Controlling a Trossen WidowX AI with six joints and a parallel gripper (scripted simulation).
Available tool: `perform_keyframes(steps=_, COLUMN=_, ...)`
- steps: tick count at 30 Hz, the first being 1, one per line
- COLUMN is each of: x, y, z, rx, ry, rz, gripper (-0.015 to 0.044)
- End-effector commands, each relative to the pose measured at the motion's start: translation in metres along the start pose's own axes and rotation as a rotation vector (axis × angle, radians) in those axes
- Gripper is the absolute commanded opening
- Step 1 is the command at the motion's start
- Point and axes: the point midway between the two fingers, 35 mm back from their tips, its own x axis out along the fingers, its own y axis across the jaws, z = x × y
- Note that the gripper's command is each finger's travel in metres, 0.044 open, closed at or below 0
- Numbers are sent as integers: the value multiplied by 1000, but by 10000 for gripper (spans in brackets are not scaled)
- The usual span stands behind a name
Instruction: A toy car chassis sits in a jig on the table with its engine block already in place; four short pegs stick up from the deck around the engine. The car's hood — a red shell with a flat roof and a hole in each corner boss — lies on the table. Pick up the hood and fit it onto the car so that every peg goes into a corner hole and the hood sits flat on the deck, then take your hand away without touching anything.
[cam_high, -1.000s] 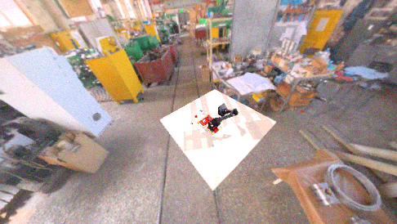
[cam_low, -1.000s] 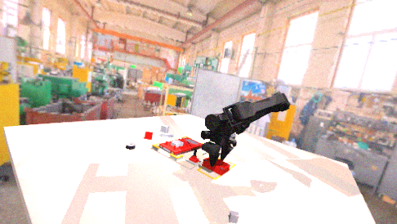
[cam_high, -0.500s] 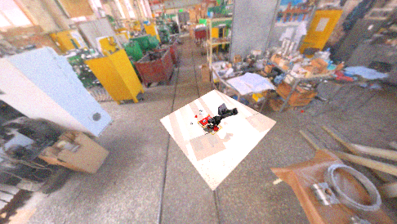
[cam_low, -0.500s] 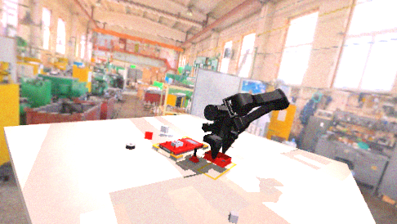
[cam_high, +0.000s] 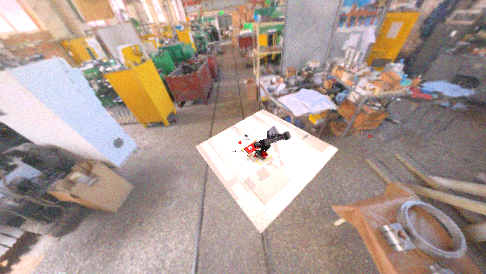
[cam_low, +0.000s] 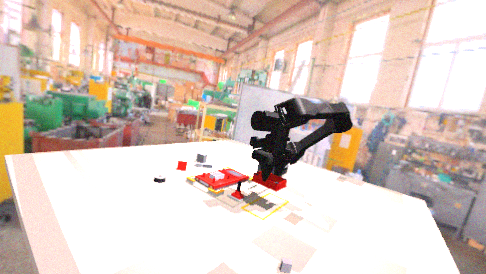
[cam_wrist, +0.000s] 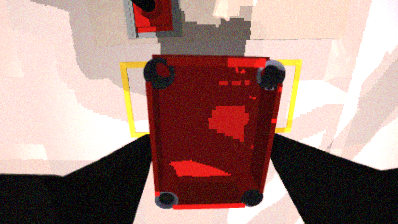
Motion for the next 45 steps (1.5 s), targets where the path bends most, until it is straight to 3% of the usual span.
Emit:
perform_keyframes(steps=1, x=0, y=0, z=0, rx=-5, ry=0, rz=0, gripper=0)
perform_keyframes(steps=45, x=-3, y=10, z=-14, rx=-1242, ry=7, rz=0, gripper=0)
